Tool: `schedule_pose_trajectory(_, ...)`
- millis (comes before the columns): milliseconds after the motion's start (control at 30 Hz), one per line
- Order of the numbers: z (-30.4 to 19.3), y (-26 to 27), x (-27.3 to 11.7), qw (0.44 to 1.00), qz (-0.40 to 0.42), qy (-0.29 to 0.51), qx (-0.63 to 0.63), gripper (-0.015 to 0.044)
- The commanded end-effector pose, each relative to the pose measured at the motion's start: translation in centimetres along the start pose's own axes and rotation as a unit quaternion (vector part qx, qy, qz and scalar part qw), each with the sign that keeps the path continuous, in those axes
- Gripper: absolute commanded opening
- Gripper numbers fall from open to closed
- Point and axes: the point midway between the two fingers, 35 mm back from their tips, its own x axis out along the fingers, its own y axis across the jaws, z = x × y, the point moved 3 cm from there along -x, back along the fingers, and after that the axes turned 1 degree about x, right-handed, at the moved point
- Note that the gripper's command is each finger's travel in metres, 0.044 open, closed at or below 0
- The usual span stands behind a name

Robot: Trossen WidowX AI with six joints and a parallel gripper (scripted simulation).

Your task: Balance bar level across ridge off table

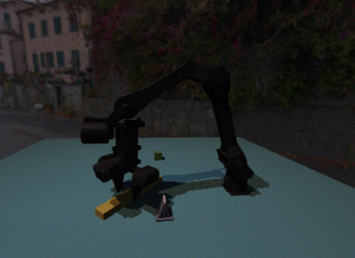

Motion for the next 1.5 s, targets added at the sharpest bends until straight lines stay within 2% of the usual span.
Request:
schedule_pose_trajectory(0, 0.0, 0.0, 0.6, 1.000, 0.000, 0.002, -0.002, 0.0315)
schedule_pose_trajectory(400, 0.0, 0.0, 0.6, 1.000, 0.000, 0.002, -0.002, 0.0315)
schedule_pose_trajectory(633, 0.0, 0.0, 0.5, 1.000, 0.001, 0.001, 0.000, 0.0131)
schedule_pose_trajectory(867, 0.0, 0.0, 0.5, 1.000, 0.001, 0.001, 0.000, 0.0085)
schedule_pose_trajectory(967, 0.0, 0.0, 0.2, 1.000, 0.001, 0.001, 0.000, 0.0006)
schedule_pose_trajectory(1467, 0.3, -0.3, -3.6, 1.000, 0.000, 0.001, -0.001, 0.0000)
